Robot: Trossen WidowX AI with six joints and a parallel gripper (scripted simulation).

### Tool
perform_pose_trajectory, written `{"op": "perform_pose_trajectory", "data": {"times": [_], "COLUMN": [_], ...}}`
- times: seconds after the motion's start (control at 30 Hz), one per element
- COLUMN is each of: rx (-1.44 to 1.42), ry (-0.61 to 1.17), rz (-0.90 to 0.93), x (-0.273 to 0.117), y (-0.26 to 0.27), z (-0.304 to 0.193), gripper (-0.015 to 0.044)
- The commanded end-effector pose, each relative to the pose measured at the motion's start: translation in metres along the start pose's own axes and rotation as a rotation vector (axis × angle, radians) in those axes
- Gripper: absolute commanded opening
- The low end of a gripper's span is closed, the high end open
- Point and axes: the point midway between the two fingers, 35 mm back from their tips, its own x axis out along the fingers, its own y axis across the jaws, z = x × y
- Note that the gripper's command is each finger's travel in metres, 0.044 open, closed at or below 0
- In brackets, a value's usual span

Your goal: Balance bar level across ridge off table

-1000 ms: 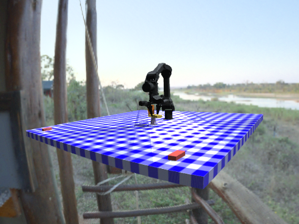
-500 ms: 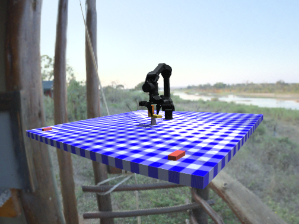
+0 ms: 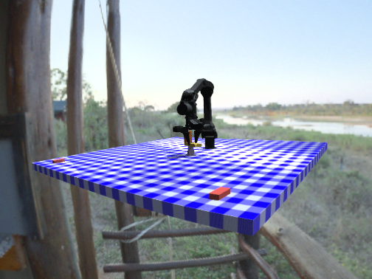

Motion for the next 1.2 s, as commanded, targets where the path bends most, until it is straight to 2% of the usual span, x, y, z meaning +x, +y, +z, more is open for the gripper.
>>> {"op": "perform_pose_trajectory", "data": {"times": [0.0,1.17], "rx": [0.005,0.005], "ry": [0.0,0.0], "rz": [-0.001,-0.001], "x": [0.0008,0.0038], "y": [-0.0002,0.0], "z": [-0.0001,0.0002], "gripper": [0.0,0.0]}}
